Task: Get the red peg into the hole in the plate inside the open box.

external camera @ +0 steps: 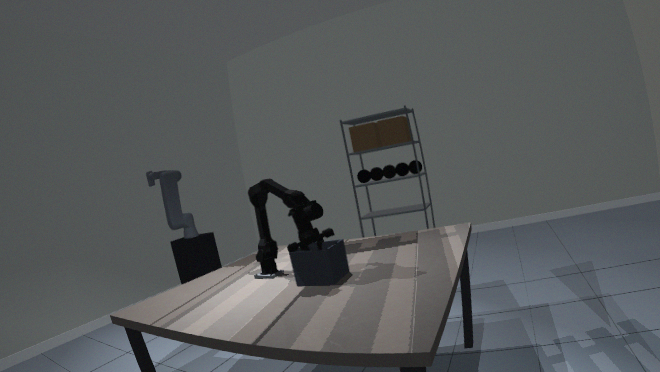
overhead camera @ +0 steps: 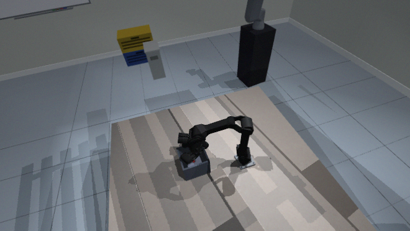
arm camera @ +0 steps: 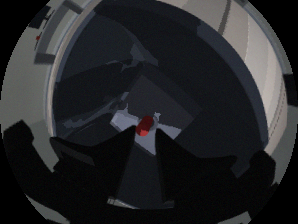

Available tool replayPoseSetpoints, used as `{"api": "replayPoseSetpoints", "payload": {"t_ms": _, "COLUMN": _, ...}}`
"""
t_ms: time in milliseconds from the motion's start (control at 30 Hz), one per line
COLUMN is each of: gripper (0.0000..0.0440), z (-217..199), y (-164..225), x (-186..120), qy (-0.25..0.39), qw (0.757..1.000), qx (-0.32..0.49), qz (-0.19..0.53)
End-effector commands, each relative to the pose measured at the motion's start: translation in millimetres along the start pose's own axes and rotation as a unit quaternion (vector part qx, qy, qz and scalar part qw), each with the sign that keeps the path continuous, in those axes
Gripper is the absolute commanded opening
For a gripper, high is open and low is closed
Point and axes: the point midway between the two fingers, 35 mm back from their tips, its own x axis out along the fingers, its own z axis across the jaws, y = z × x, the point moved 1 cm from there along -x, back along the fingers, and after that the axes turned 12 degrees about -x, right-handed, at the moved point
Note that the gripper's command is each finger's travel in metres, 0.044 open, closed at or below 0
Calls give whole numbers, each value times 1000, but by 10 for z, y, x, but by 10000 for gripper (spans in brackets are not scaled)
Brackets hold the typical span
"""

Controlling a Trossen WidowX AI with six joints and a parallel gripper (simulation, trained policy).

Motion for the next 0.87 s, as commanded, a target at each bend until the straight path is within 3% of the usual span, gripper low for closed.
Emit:
{"api": "replayPoseSetpoints", "payload": {"t_ms": 0, "gripper": 172, "z": -219, "y": 213, "x": 608, "qy": 18, "qw": 995, "qx": -9, "qz": 102}}
{"api": "replayPoseSetpoints", "payload": {"t_ms": 833, "gripper": 189, "z": -219, "y": 213, "x": 608, "qy": 18, "qw": 995, "qx": -9, "qz": 102}}
